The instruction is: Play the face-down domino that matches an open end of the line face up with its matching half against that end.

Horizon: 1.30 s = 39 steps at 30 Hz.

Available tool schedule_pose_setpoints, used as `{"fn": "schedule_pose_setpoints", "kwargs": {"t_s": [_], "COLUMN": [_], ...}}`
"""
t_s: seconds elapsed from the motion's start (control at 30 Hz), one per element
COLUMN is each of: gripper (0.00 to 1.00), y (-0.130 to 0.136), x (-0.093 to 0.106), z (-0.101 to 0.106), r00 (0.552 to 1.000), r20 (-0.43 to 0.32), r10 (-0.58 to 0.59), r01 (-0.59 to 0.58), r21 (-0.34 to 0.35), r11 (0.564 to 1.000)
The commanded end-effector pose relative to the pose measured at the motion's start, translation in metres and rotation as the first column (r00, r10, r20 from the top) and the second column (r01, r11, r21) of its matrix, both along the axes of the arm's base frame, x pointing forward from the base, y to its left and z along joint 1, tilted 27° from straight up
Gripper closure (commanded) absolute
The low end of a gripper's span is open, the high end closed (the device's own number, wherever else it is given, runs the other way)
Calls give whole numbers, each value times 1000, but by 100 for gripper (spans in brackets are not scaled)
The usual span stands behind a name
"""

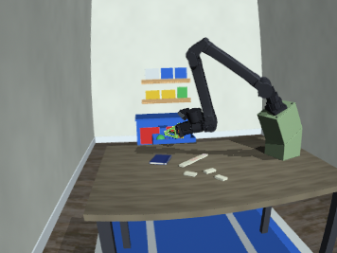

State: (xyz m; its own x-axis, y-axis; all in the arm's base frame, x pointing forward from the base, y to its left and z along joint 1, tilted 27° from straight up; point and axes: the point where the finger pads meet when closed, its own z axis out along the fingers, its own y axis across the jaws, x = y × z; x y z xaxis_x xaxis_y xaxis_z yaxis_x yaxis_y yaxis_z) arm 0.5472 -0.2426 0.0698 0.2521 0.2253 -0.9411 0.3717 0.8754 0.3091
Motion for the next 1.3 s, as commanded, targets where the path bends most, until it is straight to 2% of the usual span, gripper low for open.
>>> {"fn": "schedule_pose_setpoints", "kwargs": {"t_s": [0.0, 0.1, 0.33, 0.37, 0.67, 0.9, 0.93, 1.27], "gripper": [51, 51, 51, 51, 51, 51, 51, 51], "y": [-2, -3, -3, -3, -1, -1, -3, -1], "x": [4, 6, 6, 3, 5, 5, 3, 6], "z": [32, 44, 44, 19, 39, 39, 19, 39], "r00": [997, 993, 993, 999, 994, 994, 999, 994], "r20": [80, 115, 115, 52, 113, 113, 54, 113], "r10": [1, 3, 3, -1, 4, 4, -2, 4], "r01": [1, 1, 1, 2, 0, 0, 3, 0], "r21": [-26, -36, -36, -21, -36, -36, -22, -36], "r11": [1000, 999, 999, 1000, 999, 999, 1000, 999]}}
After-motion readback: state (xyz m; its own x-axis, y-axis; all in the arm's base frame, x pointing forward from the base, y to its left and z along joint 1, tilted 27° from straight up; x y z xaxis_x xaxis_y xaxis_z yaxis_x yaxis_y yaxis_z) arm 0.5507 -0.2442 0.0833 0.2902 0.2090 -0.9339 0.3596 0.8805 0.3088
